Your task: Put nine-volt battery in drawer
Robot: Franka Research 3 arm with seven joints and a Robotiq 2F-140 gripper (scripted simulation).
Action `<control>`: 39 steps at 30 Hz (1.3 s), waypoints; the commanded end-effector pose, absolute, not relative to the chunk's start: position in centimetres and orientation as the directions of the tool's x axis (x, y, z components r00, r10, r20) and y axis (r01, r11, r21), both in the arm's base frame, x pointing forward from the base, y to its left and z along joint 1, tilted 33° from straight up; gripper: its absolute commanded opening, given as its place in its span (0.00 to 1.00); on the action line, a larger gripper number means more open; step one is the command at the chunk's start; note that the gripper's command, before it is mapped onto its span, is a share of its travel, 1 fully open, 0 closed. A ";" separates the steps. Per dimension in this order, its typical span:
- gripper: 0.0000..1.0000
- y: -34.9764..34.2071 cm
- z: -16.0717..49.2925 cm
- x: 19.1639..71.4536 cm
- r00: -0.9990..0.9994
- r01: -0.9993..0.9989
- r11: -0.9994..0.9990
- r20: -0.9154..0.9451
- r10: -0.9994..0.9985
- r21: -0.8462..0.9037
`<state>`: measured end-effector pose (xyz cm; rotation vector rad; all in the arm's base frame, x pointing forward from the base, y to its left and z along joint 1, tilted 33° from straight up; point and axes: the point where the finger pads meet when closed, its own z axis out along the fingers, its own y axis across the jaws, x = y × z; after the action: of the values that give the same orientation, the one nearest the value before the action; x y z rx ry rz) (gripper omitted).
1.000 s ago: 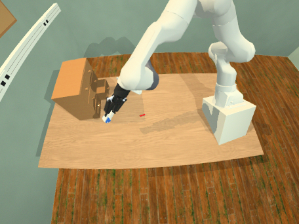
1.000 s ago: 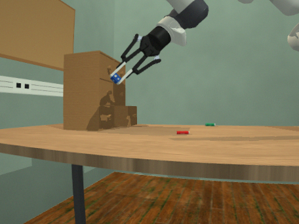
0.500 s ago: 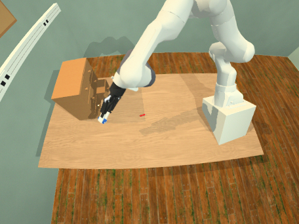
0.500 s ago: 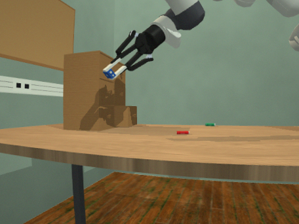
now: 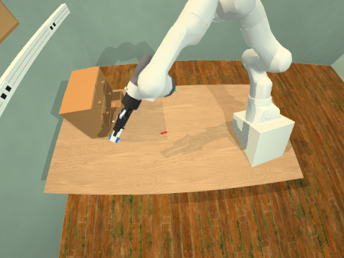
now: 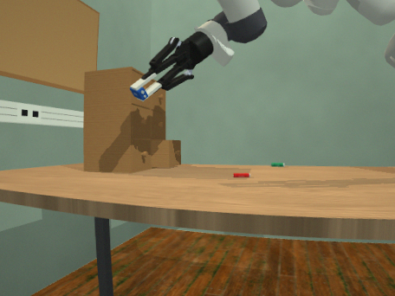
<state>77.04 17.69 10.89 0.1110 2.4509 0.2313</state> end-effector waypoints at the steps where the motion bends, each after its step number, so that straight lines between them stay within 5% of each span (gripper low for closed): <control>1: 0.22 18.3 11.2 77.3 -0.770 -0.136 0.983 -0.637 -0.027 0.123; 39: 0.22 19.2 12.2 77.7 -0.531 -0.665 0.715 -0.539 -0.654 -0.213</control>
<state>77.95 18.93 12.43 -0.8490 2.3615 0.0419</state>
